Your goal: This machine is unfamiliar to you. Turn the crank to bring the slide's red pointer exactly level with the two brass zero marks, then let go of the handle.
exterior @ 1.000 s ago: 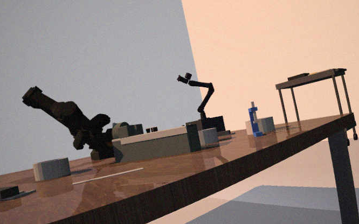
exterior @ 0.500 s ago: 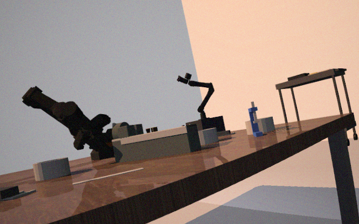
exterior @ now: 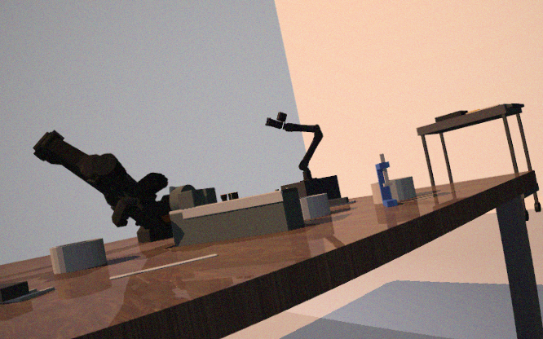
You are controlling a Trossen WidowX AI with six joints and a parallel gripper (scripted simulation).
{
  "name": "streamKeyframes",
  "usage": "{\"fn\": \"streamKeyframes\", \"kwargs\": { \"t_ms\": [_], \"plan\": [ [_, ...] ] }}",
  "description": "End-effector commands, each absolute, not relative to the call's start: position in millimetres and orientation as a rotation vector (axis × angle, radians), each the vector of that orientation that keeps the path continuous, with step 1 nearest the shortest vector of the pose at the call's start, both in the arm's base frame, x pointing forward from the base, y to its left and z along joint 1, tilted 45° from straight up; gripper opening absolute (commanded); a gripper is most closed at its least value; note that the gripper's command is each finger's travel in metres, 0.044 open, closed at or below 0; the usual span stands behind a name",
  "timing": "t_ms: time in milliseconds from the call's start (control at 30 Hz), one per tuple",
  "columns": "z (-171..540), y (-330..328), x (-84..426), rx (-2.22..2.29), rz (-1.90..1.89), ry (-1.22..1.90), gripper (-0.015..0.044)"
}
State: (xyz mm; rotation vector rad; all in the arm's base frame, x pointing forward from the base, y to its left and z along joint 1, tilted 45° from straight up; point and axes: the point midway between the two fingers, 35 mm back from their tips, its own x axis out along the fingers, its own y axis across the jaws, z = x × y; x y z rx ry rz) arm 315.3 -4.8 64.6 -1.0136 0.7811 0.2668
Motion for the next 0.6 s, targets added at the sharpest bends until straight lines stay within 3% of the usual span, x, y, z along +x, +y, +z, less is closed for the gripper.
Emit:
{"fn": "streamKeyframes", "kwargs": {
  "t_ms": [0,567],
  "plan": [
    [57.3,-1.5,310.6,-1.011,0.291,0.796,0.0000],
    [56.0,0.0,309.1,-1.011,0.291,0.796,0.0000]
  ]
}}
